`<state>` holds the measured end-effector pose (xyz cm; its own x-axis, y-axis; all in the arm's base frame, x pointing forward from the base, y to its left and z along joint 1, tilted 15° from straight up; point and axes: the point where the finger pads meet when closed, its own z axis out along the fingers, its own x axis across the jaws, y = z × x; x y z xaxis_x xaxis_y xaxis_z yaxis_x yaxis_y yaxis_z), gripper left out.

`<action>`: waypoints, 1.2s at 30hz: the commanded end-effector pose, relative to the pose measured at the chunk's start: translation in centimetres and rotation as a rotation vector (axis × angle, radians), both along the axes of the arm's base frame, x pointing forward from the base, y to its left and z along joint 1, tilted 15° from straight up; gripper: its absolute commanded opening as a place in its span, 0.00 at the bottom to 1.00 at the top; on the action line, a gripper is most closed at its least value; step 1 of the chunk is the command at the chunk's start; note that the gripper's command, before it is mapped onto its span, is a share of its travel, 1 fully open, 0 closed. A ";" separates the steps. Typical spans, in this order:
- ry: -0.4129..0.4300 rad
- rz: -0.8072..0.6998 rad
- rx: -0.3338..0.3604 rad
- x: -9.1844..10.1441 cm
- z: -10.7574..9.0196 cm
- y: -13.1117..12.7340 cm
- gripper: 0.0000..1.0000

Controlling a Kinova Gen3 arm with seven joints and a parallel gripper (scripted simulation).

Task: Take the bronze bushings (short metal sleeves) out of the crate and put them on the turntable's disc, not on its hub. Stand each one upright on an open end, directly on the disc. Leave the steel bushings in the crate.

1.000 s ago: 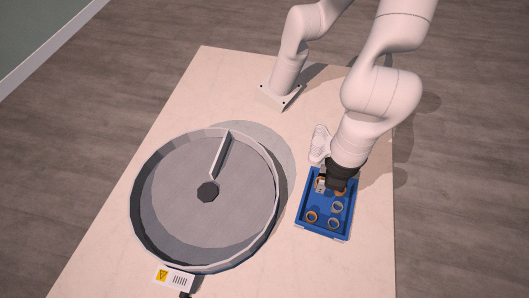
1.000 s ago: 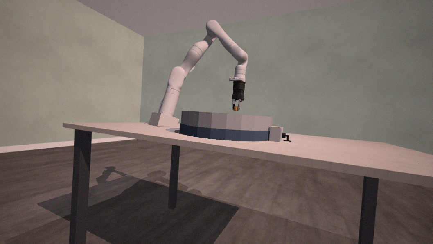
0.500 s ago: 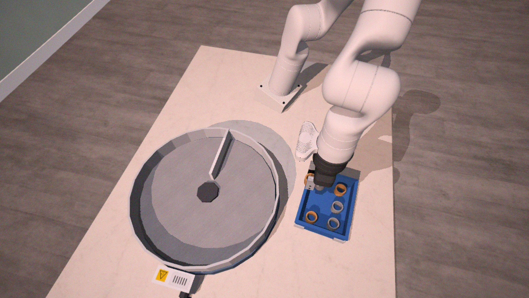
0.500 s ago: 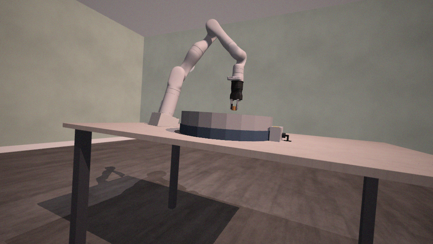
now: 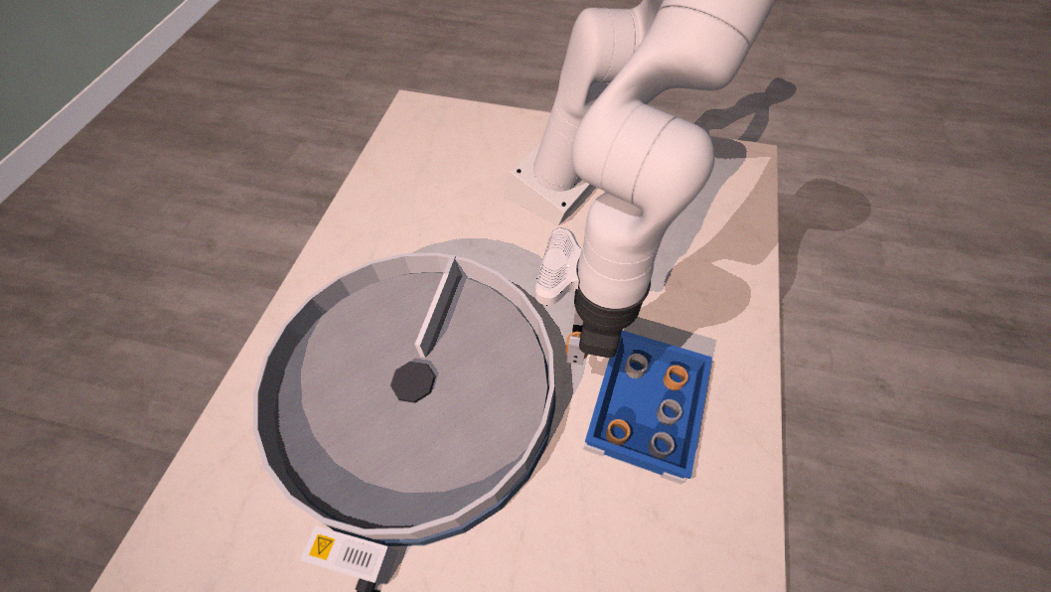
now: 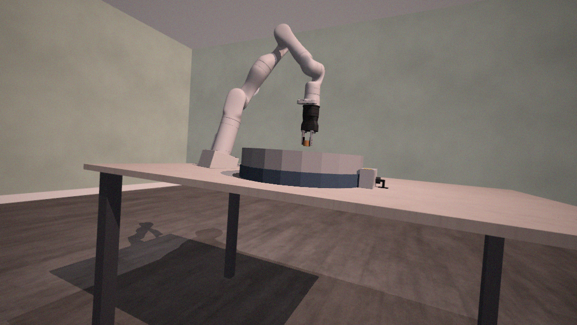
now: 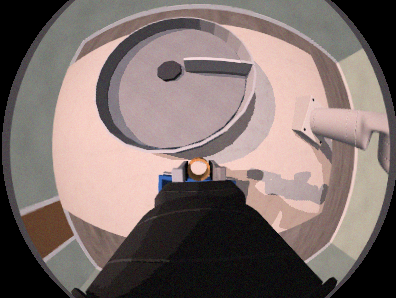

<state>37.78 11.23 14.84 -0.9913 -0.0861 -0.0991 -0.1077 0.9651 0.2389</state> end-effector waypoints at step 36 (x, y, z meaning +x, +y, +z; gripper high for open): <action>0.004 -0.025 -0.001 -0.2 -3.7 -15.1 0.00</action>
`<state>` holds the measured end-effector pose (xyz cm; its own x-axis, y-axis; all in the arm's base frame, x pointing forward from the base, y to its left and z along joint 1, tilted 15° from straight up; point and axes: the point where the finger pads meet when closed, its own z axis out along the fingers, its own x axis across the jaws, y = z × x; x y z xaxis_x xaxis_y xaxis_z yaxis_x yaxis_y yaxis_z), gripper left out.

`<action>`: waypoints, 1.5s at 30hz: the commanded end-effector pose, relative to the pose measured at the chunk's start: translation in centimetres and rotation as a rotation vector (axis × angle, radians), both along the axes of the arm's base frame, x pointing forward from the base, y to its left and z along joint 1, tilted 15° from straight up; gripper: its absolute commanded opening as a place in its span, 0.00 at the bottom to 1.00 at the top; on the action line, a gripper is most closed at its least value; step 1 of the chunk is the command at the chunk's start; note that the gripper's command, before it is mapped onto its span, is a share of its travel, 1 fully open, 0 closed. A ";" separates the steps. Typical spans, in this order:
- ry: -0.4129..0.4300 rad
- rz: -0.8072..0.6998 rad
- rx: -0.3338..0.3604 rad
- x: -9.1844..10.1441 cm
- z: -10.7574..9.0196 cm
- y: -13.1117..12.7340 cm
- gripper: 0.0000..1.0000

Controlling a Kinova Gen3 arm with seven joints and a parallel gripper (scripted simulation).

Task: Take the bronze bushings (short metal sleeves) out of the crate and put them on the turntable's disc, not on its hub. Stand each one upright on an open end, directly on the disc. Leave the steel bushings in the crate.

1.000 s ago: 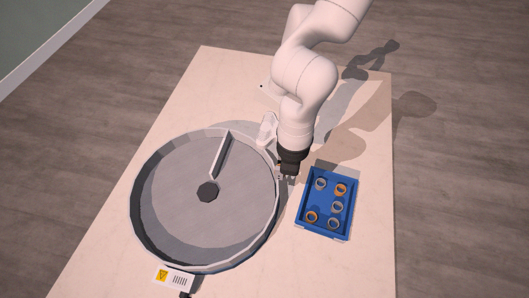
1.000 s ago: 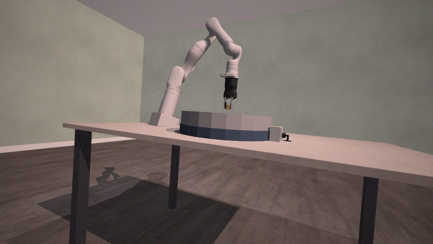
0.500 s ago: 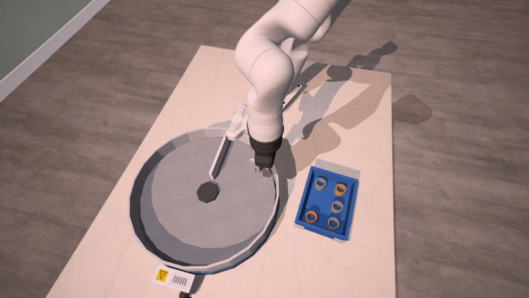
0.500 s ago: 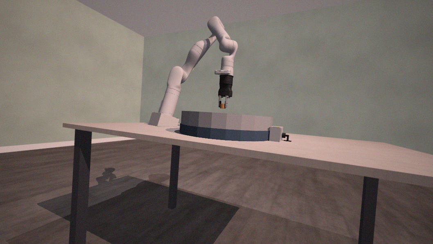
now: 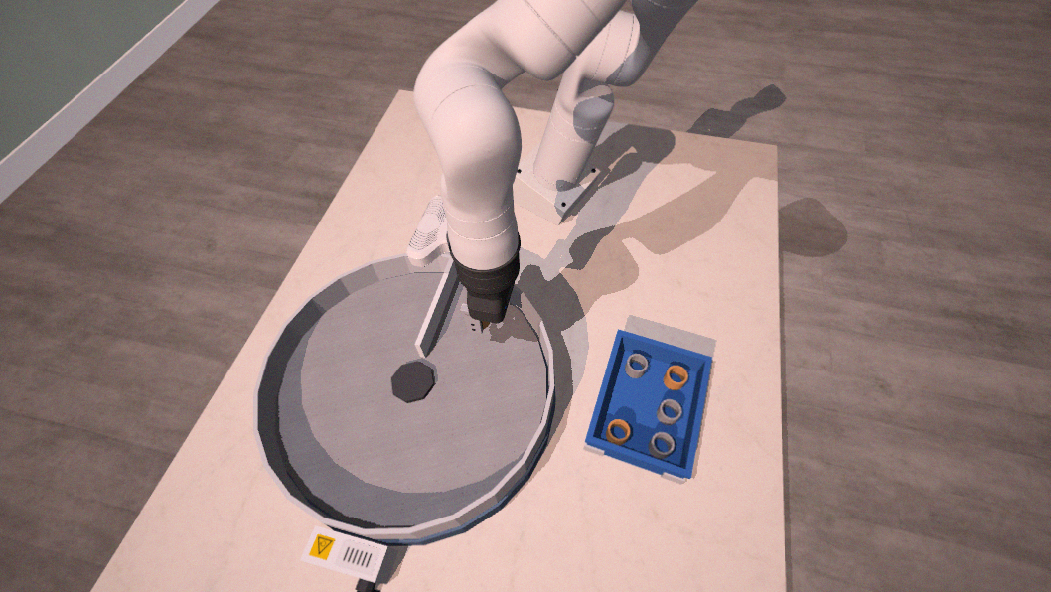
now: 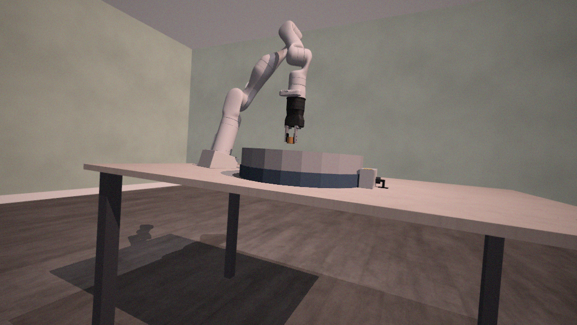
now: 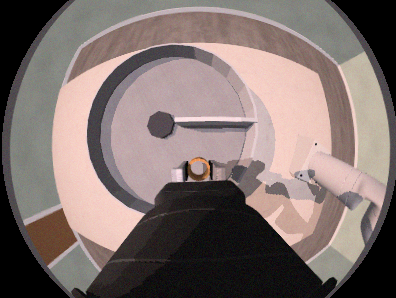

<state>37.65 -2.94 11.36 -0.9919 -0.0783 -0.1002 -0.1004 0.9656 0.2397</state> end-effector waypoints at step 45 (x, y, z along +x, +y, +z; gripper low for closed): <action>0.005 -0.017 -0.002 -0.1 -0.6 -2.2 0.00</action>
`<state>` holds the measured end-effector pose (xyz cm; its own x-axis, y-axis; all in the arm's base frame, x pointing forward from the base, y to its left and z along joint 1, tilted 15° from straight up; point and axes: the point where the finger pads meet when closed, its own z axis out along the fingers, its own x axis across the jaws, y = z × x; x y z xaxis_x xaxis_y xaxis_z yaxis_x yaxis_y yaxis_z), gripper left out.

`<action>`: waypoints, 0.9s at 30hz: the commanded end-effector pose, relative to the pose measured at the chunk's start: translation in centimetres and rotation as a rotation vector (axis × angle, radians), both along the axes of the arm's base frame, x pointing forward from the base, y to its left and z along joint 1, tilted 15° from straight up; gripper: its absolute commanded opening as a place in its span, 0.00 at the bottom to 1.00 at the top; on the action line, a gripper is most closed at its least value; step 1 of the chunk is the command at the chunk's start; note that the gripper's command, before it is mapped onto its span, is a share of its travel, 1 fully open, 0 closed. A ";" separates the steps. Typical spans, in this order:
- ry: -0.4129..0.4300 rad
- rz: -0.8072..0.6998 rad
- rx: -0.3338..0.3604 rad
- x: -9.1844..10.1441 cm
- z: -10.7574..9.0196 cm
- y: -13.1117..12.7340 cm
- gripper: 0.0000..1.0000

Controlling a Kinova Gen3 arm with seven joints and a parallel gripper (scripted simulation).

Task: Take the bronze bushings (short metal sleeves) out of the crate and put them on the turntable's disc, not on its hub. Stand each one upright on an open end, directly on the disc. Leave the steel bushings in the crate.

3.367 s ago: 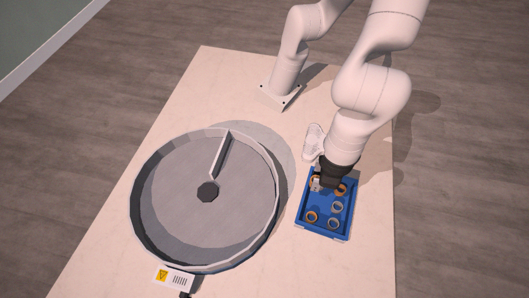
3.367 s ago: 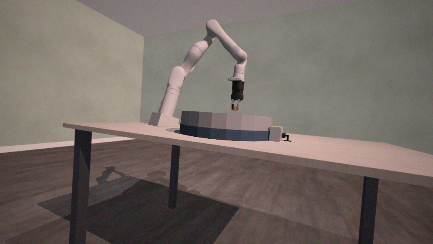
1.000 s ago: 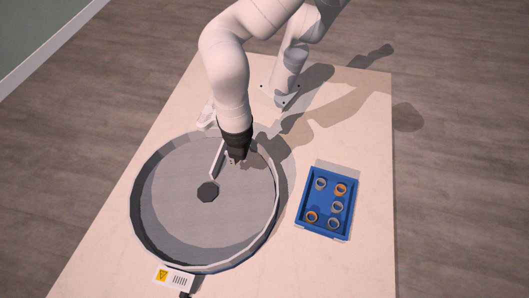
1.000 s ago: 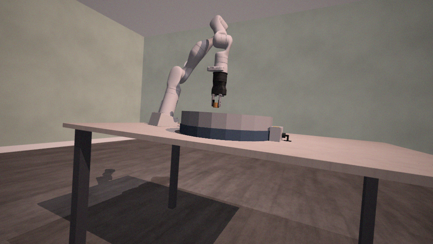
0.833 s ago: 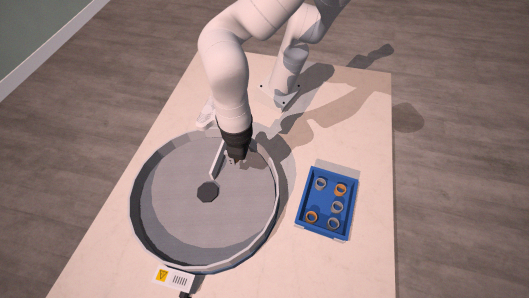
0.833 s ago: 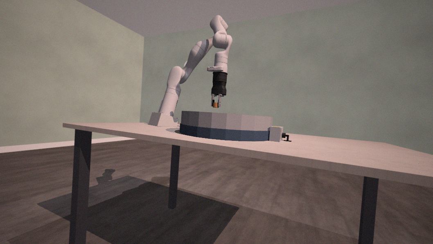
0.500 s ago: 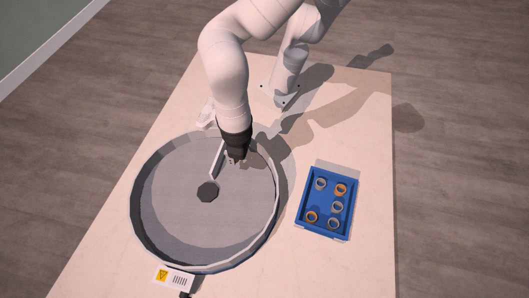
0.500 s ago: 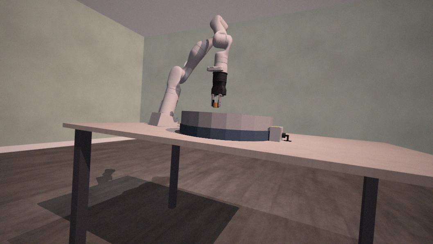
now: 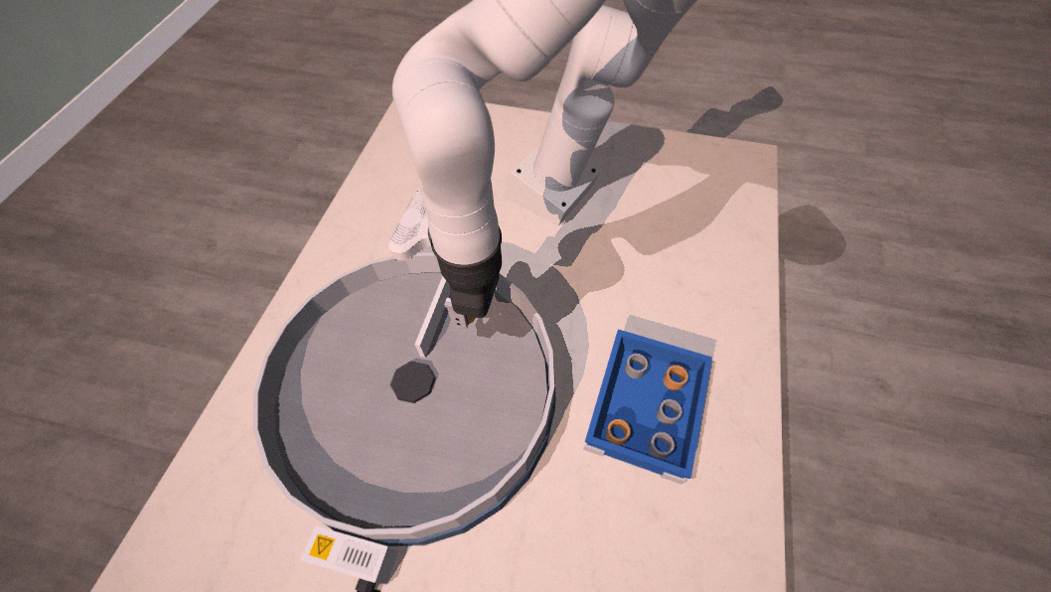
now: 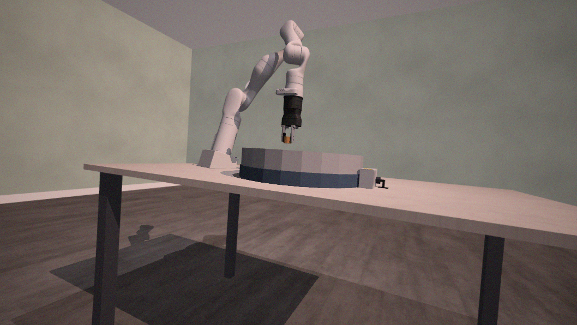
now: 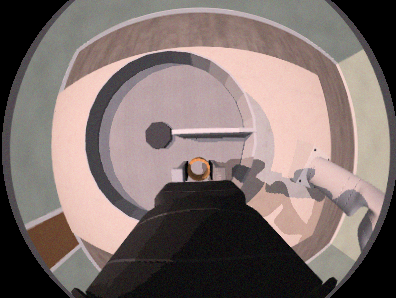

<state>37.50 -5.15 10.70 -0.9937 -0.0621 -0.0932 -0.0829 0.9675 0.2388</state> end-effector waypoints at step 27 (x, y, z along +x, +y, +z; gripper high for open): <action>-0.002 0.000 0.000 0.2 -2.5 0.6 0.00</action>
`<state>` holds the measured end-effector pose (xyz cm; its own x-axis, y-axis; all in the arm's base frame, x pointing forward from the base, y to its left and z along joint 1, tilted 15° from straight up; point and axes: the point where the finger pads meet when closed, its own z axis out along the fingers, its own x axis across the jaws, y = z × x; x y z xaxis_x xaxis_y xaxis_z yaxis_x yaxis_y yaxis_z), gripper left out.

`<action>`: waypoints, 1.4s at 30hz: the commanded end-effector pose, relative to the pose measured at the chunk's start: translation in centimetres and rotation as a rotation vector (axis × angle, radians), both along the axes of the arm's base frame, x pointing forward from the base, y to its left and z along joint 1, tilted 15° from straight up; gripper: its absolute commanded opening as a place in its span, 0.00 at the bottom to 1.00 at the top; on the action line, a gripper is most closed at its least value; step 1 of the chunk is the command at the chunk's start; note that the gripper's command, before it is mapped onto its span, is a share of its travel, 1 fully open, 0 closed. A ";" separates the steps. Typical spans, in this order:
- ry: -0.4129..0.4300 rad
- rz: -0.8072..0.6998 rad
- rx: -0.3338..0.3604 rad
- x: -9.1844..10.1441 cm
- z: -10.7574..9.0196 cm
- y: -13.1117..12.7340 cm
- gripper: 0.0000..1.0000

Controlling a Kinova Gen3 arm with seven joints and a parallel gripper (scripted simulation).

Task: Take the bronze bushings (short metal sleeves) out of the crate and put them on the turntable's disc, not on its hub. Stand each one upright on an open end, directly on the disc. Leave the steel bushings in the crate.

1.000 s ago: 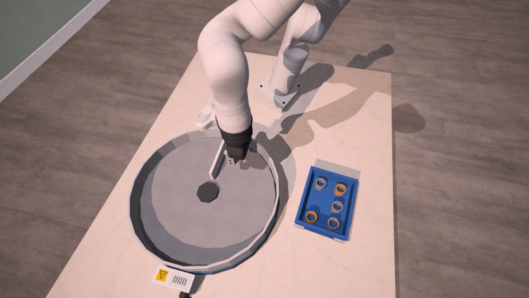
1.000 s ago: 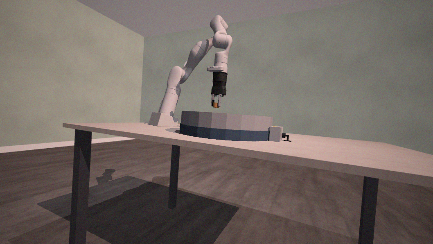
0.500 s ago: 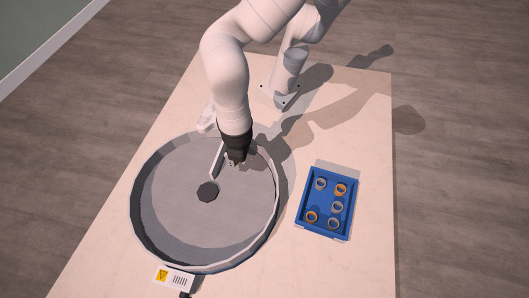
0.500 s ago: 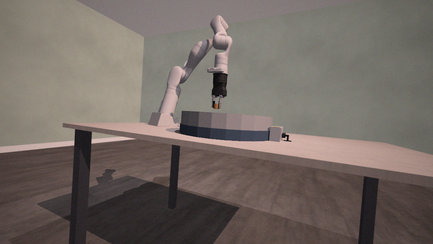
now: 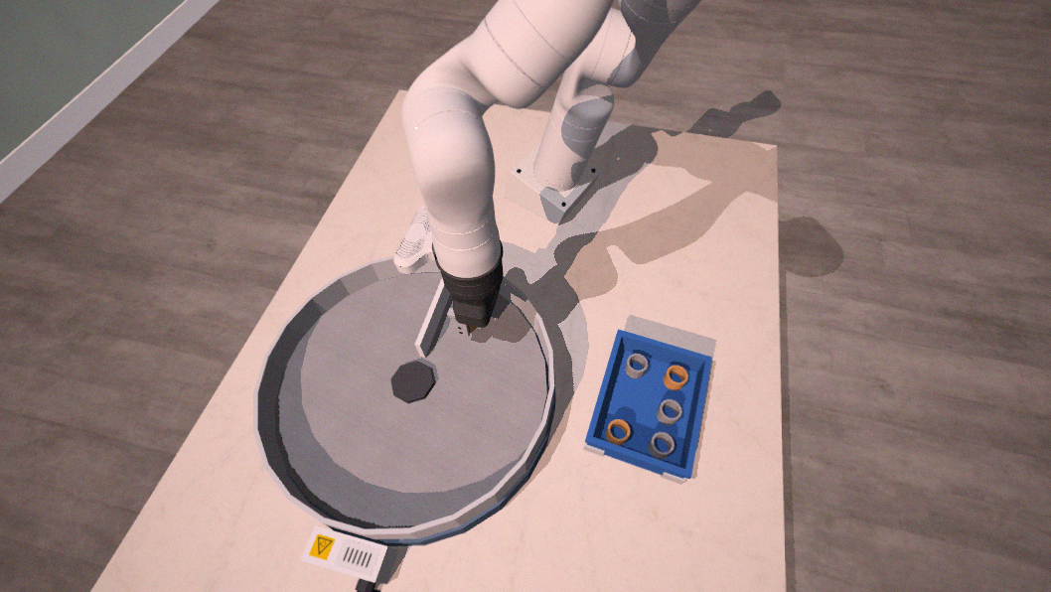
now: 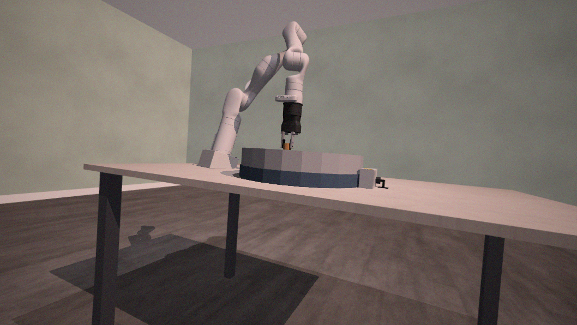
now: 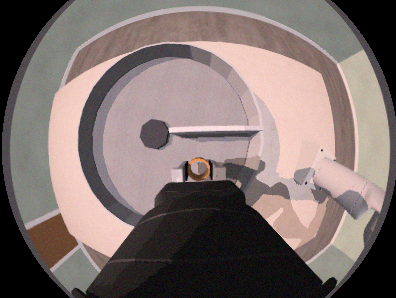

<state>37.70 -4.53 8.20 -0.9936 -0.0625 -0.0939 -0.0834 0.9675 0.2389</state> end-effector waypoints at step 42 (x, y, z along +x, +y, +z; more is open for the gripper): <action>-0.001 -0.001 0.000 0.1 -0.9 0.2 0.00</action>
<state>37.90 -4.33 7.55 -0.9932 -0.0630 -0.0984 -0.0850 0.9675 0.2384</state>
